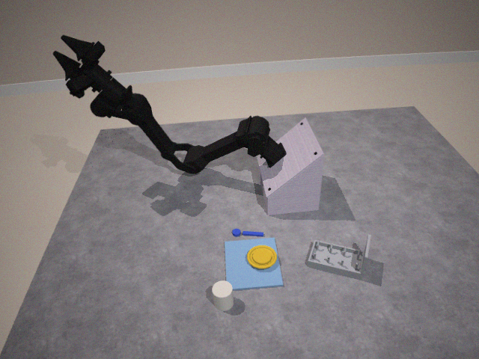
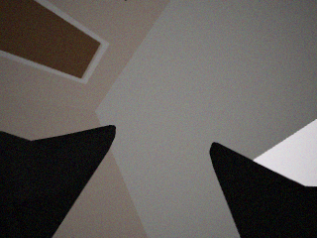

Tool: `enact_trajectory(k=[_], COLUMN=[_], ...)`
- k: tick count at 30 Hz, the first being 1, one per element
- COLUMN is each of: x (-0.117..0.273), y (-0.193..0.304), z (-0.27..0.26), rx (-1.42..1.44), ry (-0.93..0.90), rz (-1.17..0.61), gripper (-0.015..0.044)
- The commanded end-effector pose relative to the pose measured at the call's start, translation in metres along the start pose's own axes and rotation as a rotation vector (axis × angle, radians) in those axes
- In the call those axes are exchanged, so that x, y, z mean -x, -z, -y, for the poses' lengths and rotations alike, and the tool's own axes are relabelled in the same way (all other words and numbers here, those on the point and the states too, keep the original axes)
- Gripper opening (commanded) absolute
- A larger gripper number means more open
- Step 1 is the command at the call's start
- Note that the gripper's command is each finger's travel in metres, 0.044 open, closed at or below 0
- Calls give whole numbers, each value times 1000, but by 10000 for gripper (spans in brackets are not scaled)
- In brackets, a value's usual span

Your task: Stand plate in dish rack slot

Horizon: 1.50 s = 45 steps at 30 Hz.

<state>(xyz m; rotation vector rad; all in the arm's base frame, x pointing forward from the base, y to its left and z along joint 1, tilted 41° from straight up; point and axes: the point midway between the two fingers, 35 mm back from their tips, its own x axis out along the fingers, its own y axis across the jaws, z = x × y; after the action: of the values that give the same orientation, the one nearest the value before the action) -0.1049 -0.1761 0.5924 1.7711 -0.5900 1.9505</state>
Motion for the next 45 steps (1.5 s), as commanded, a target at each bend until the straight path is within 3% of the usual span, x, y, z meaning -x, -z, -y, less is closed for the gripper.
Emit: enact_trajectory(k=[1, 24, 45], x=[0, -8, 59], y=[0, 7, -35], z=[2, 194, 362], rx=[2, 353, 753], ry=[5, 521, 1094], rz=[1, 60, 24], gripper=[400, 400, 400])
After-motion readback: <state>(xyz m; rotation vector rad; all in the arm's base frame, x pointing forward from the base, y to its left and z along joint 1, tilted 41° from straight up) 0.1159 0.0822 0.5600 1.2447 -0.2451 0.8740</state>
